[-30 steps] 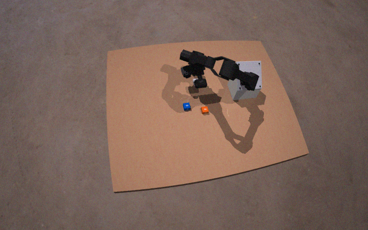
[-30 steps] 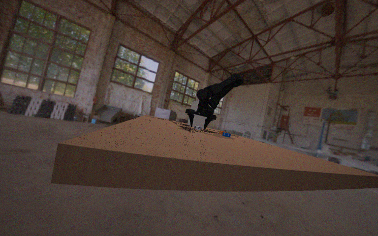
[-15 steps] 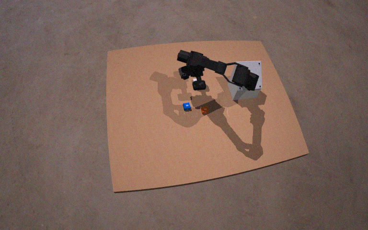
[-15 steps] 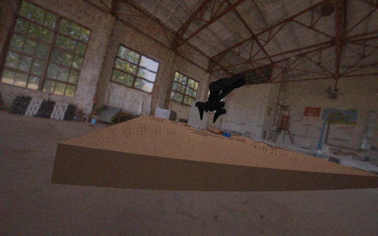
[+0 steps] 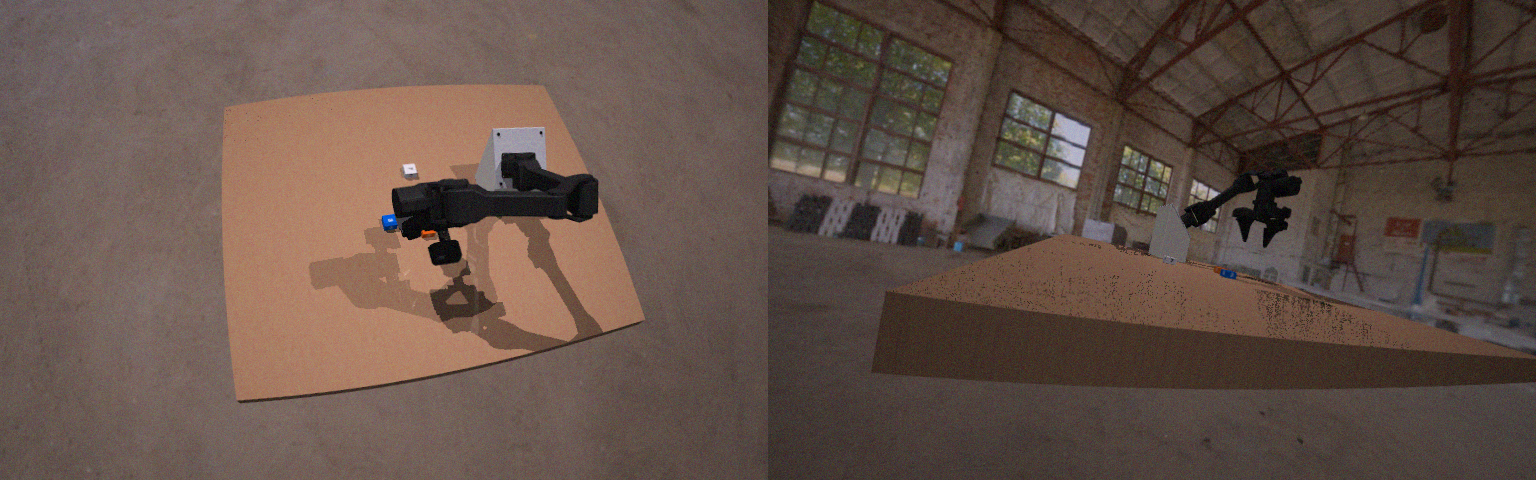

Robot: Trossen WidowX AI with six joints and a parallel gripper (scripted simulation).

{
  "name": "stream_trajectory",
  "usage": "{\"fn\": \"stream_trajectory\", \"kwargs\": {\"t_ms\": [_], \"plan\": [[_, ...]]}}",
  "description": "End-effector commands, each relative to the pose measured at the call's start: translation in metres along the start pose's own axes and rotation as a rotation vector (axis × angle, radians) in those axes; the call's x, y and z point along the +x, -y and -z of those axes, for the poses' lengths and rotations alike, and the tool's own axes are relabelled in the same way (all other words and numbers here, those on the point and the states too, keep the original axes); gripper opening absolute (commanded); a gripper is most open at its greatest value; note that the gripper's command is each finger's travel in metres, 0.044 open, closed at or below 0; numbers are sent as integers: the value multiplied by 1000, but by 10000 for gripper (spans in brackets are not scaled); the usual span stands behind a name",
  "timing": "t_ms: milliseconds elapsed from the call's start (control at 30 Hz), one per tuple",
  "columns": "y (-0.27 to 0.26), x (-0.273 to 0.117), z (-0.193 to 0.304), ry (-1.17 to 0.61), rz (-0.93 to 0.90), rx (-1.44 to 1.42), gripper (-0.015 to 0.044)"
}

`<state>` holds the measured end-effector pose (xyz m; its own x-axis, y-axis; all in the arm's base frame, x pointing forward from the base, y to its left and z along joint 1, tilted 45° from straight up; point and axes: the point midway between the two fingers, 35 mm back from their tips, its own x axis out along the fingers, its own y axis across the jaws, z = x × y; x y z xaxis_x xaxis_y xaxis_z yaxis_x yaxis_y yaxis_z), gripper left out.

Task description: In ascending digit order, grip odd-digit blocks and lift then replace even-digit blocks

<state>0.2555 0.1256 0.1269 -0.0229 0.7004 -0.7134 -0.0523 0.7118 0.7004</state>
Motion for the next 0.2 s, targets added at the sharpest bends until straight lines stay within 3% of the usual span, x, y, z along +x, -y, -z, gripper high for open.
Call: {"fn": "stream_trajectory", "kwargs": {"t_ms": [0, 167], "plan": [[-33, -10, 19, -2, -19, 8, 400], [-33, -10, 19, -2, -19, 8, 400]]}}
